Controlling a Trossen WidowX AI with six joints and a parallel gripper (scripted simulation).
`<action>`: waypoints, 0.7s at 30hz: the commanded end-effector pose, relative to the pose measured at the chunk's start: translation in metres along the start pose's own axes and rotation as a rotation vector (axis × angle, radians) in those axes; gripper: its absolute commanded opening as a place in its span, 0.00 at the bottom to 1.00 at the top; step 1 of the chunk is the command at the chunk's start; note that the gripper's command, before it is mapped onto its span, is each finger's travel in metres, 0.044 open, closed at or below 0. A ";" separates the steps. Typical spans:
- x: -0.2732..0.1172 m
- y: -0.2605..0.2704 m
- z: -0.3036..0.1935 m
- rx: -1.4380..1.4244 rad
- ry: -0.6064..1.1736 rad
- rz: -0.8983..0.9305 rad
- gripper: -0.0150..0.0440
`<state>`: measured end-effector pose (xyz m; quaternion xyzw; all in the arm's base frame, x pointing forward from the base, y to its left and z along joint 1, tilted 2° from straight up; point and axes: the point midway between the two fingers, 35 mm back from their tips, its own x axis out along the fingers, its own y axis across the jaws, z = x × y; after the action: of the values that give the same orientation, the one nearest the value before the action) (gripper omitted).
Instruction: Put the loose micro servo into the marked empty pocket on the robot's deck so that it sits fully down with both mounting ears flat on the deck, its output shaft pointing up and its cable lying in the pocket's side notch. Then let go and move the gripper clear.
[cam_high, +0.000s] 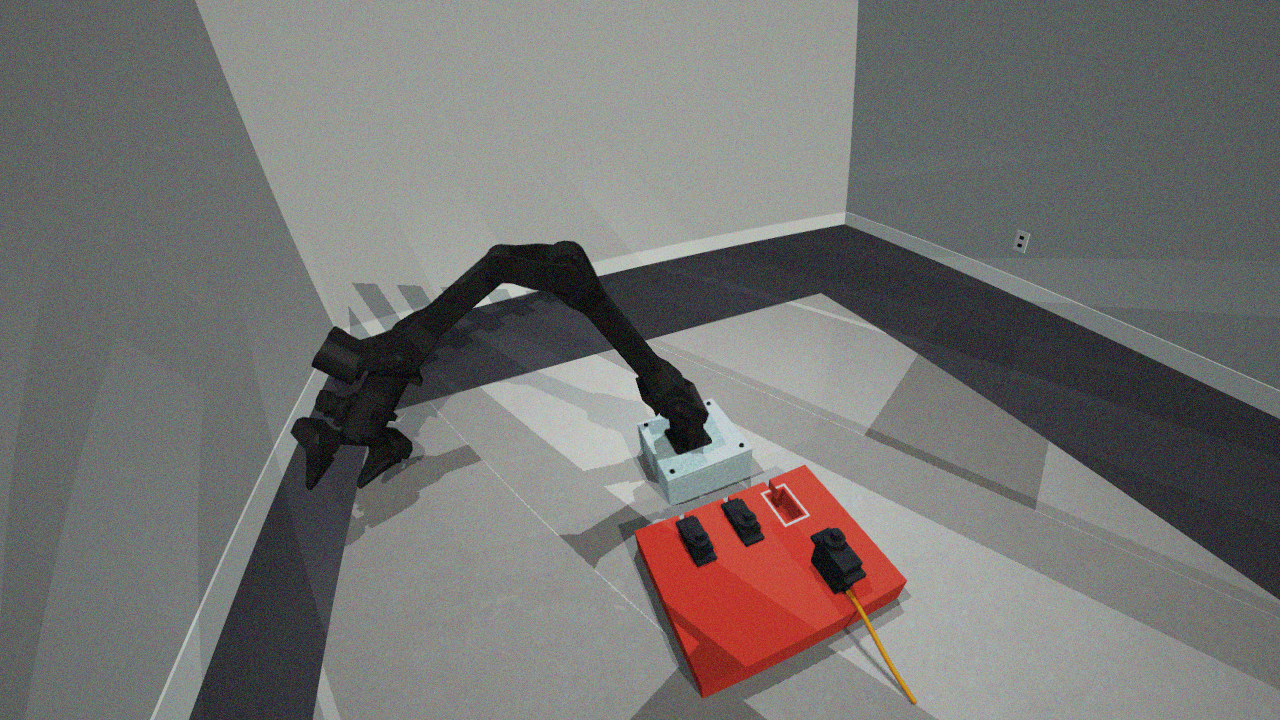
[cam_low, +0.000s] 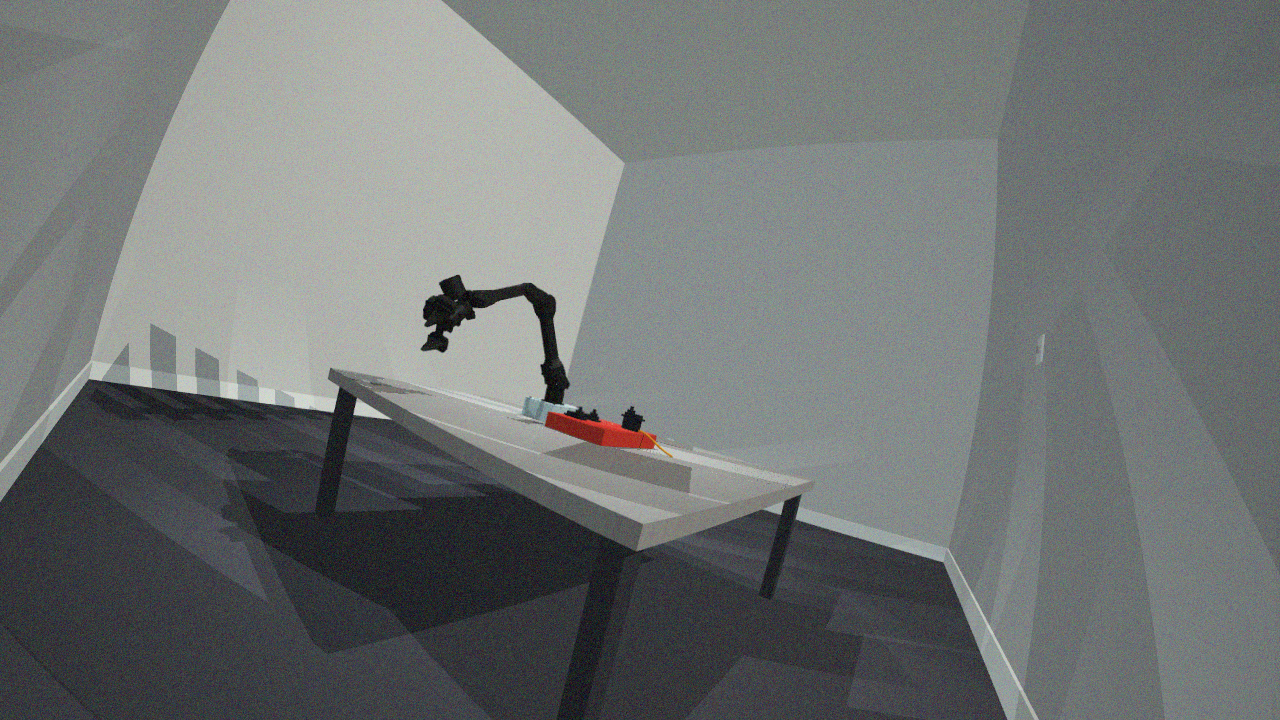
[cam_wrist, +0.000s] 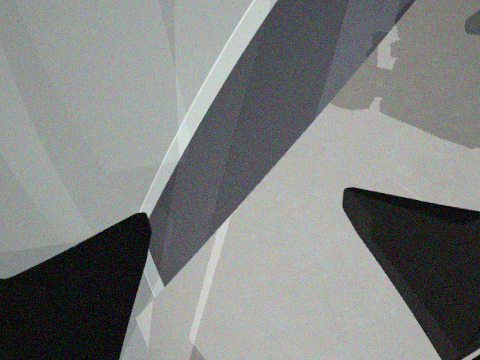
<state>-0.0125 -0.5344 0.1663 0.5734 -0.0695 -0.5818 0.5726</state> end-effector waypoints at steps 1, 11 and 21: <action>0.003 0.006 -0.012 -0.059 0.020 -0.005 1.00; 0.012 0.026 -0.055 -0.281 0.090 -0.012 1.00; 0.018 0.049 -0.107 -0.518 0.184 0.011 1.00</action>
<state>0.0890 -0.5078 0.1583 0.4750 0.1053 -0.5313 0.6935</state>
